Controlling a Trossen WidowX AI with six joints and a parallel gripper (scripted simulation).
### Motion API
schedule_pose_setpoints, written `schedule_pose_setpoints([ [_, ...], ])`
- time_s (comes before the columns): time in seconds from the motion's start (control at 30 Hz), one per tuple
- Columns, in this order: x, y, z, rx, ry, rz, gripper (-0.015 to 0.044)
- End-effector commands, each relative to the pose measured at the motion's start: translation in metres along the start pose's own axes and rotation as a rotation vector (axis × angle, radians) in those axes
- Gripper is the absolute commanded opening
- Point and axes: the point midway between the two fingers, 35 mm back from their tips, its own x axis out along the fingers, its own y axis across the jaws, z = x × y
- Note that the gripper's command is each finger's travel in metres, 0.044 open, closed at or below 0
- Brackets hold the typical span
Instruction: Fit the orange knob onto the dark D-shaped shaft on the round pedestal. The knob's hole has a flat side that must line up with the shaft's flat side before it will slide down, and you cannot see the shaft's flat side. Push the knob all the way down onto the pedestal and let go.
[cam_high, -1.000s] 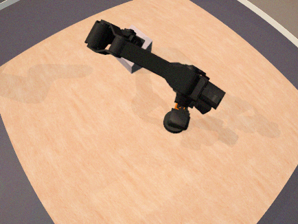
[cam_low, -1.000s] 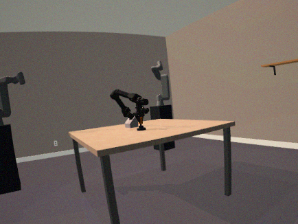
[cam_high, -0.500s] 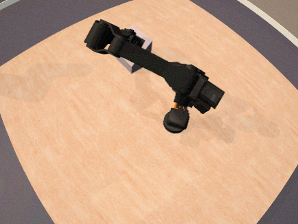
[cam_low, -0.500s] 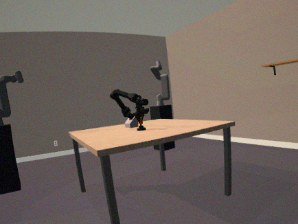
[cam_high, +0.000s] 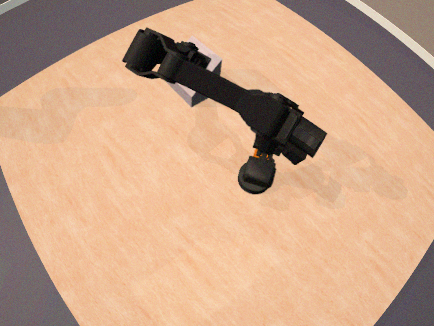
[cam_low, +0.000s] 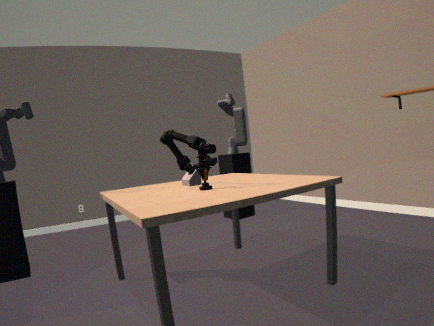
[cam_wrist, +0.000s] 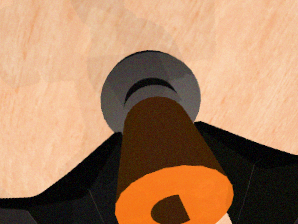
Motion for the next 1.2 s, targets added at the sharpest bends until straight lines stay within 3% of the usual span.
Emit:
schedule_pose_setpoints([
  [0.0, 0.0003, 0.0005, 0.0006, -0.001, -0.001, 0.0, 0.0],
  [0.3, -0.0048, -0.0002, 0.0004, -0.01, -0.001, 0.001, 0.0],
  [0.53, -0.0058, -0.0017, 0.0009, -0.208, -0.001, 0.0, 0.0],
  [1.17, -0.0001, -0.0071, 0.0047, -0.21, -0.001, 0.0, 0.0],
])
